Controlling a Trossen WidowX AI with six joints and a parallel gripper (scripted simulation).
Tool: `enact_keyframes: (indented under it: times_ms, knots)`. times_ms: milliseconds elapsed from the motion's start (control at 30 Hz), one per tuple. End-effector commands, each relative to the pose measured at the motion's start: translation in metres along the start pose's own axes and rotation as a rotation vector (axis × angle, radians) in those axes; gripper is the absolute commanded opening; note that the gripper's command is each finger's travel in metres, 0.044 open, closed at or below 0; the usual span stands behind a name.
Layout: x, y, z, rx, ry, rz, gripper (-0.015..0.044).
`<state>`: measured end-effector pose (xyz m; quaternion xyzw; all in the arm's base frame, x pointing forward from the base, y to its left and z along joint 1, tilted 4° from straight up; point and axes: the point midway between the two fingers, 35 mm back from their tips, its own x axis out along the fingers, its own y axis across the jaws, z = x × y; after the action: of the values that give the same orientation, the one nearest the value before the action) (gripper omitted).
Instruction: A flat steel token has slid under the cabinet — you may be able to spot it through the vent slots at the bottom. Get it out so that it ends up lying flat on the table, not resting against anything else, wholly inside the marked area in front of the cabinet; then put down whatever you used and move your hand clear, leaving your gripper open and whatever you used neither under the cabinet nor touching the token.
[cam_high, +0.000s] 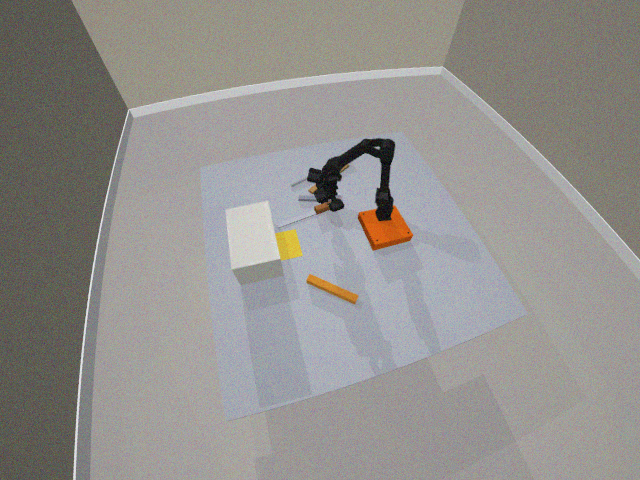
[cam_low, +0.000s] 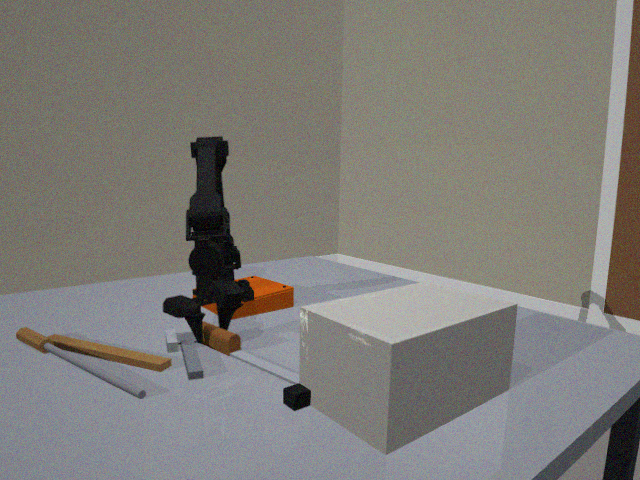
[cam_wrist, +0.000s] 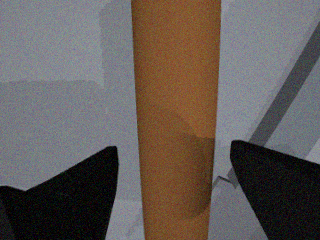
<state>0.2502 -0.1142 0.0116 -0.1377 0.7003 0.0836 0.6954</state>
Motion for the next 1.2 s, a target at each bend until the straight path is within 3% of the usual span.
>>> enact_keyframes:
  times_ms: [0, 167, 300, 600, 733, 1167]
  knots:
    - [0.003, 0.001, -0.002, 0.002, 0.003, 0.001, 0.027]
    - [0.004, 0.001, -0.004, 0.004, 0.003, 0.001, 0.027]
    - [0.002, -0.001, -0.001, 0.005, -0.003, -0.003, 0.0165]
    - [0.002, -0.001, -0.001, 0.005, -0.003, -0.003, 0.0105]
    - [0.002, -0.001, -0.001, 0.005, -0.003, -0.003, 0.0]
    - [0.002, 0.0, 0.013, -0.029, -0.001, -0.001, 0.0]
